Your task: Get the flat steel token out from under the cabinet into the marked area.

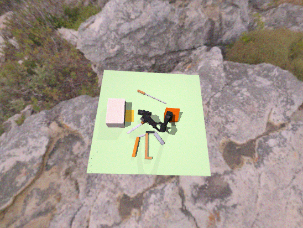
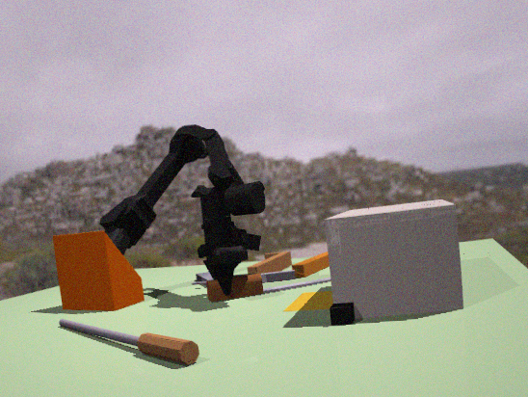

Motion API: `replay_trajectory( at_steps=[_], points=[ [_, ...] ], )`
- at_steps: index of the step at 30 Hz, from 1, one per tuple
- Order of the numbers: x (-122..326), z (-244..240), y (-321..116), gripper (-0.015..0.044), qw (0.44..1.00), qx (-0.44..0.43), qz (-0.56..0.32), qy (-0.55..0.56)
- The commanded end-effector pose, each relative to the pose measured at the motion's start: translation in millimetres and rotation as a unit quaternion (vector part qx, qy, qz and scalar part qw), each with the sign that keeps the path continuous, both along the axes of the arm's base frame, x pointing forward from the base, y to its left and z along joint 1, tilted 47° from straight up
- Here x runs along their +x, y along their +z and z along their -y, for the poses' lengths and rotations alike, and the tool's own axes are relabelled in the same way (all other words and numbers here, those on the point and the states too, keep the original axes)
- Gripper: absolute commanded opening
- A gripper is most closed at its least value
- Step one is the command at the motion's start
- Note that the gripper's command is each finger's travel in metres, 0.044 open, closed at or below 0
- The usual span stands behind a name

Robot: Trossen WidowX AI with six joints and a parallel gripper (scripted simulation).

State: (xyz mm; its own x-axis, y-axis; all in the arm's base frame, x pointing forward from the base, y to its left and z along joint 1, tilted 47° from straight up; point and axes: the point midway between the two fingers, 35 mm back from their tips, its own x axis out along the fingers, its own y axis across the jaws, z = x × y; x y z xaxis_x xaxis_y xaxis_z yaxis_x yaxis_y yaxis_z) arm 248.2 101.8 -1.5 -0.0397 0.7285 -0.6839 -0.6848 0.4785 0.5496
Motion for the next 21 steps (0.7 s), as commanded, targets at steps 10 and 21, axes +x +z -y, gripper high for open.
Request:
replay_trajectory(
  at_steps=[10,21],
  points=[
    [-3,-9,12,0.0000,1.000,0.001,0.001,-0.001],
    [-8,-15,18,0.0000,1.000,0.002,0.001,-0.001]
  ],
)
